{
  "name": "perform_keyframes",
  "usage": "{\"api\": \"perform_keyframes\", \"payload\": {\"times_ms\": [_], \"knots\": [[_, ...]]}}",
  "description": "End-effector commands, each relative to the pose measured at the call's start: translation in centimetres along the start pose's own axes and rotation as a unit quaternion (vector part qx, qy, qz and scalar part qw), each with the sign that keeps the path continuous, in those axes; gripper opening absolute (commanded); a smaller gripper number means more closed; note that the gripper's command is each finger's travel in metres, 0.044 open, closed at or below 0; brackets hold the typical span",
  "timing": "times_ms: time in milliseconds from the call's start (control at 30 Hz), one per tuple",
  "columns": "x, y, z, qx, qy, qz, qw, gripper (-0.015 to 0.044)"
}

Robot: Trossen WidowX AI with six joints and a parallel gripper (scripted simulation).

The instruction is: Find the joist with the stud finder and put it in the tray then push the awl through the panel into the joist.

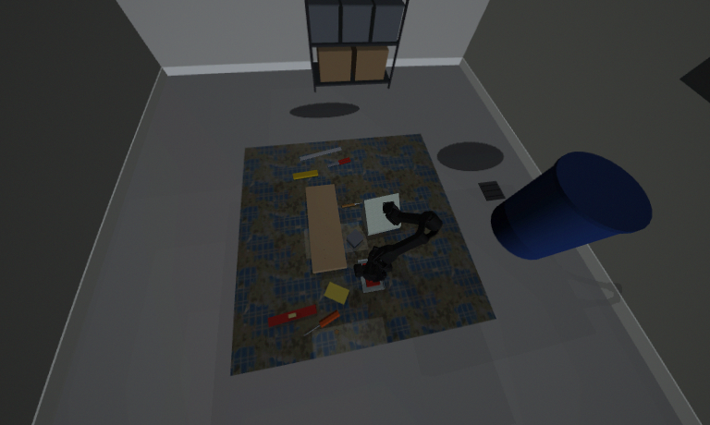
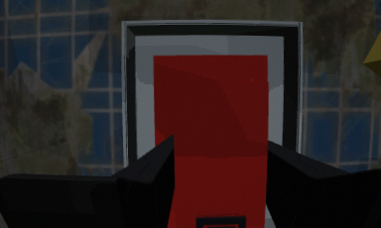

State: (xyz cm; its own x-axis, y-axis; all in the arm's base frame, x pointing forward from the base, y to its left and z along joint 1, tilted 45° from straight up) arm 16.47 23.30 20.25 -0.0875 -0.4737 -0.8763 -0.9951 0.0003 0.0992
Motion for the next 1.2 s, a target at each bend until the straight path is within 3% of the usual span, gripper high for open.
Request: {"api": "perform_keyframes", "payload": {"times_ms": [0, 167, 300, 500, 700, 933, 1167], "knots": [[0.0, 0.0, 0.0, 0.000, 0.000, 0.000, 1.000, 0.0210], [-0.1, -0.1, -0.2, 0.000, 0.001, -0.001, 1.000, 0.0341], [-0.8, -0.5, -2.9, 0.000, 0.008, -0.003, 1.000, 0.0440], [-2.5, 0.1, -9.0, 0.000, 0.004, 0.000, 1.000, 0.0440], [-0.7, -2.1, -7.5, 0.019, 0.025, 0.029, 0.999, 0.0440], [5.9, -8.9, -8.1, 0.083, 0.086, 0.148, 0.982, 0.0440], [16.8, -13.9, -10.7, 0.120, 0.134, 0.350, 0.919, 0.0440]]}}
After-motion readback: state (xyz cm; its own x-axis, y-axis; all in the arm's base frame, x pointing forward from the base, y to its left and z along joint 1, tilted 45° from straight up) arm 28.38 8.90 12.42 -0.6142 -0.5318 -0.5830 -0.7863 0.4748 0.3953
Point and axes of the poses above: the point midway between the two fingers, 35 mm back from their tips, its own z axis out along the fingers, its own y axis across the jaws, x = y × z, the point moved 5 cm from there along -z, back along the fingers, and after that the axes turned 3 degrees about z, right-handed, at the moved point
